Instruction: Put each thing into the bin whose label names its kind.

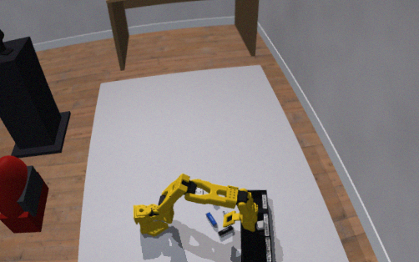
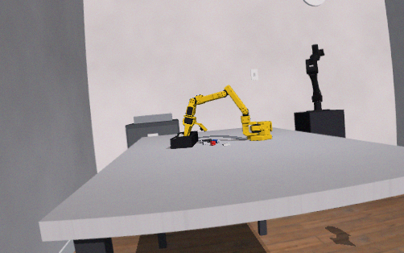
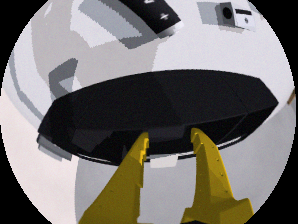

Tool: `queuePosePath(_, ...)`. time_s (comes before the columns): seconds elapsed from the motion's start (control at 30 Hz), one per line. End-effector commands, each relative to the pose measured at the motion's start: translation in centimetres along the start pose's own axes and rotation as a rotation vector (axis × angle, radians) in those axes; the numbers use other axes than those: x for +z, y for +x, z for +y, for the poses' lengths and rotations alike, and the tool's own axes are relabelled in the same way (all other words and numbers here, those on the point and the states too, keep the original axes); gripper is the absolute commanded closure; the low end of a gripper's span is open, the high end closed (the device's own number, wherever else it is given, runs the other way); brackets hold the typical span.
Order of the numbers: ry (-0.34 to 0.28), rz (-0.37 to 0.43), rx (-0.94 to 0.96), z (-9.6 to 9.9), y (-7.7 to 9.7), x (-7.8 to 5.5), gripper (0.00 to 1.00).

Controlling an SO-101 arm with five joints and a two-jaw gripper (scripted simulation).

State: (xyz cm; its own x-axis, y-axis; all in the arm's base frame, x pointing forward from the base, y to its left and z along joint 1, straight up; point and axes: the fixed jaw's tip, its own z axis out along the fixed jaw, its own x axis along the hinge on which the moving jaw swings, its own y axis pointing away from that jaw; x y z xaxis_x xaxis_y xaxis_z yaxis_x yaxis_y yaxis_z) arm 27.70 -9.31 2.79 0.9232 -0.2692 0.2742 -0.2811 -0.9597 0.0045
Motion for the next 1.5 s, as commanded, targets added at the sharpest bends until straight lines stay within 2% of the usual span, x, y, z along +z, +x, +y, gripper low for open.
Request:
queuePosePath(0.0,0.003,0.056,-0.016,-0.3,0.9,-1.3,0.78)
queuePosePath(0.2,0.003,0.056,-0.016,-0.3,1.0,-2.0,0.78)
queuePosePath(0.53,0.003,0.056,-0.017,-0.3,1.0,-4.9,0.78)
queuePosePath(0.7,0.003,0.056,-0.017,-0.2,1.0,-5.8,0.78)
queuePosePath(1.47,0.003,0.056,-0.016,-0.2,0.9,-6.0,0.78)
